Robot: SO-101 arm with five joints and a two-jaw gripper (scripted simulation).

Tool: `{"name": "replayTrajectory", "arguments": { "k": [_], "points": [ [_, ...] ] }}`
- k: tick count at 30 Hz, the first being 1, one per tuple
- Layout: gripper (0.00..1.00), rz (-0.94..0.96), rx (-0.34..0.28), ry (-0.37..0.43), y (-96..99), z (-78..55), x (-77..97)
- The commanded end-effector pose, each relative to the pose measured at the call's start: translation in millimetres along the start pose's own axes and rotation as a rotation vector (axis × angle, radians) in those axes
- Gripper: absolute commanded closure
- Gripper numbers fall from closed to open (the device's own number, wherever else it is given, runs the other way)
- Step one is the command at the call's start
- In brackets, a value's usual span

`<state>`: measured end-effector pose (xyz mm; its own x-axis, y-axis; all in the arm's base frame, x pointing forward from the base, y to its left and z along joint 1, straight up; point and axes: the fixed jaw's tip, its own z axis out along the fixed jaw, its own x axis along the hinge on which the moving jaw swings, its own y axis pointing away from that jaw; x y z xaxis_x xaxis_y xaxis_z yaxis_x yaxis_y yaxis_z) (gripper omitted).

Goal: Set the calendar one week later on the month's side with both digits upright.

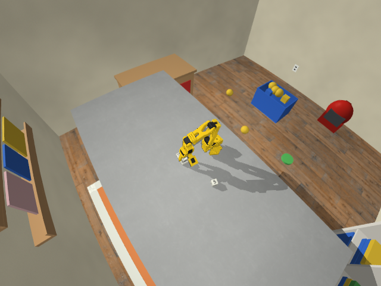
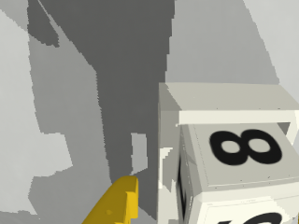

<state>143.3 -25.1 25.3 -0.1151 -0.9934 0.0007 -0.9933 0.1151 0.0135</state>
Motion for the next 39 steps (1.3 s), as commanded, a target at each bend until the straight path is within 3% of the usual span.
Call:
{"name": "replayTrajectory", "arguments": {
  "k": [1,15,39],
  "points": [
    [0.70,0.016,0.034,0.000,-6.3,-3.3,1.3],
    [0.80,0.016,0.034,0.000,-12.3,-3.3,1.4],
    [0.87,0.016,0.034,0.000,-14.6,-3.3,1.4]
  ]
}}
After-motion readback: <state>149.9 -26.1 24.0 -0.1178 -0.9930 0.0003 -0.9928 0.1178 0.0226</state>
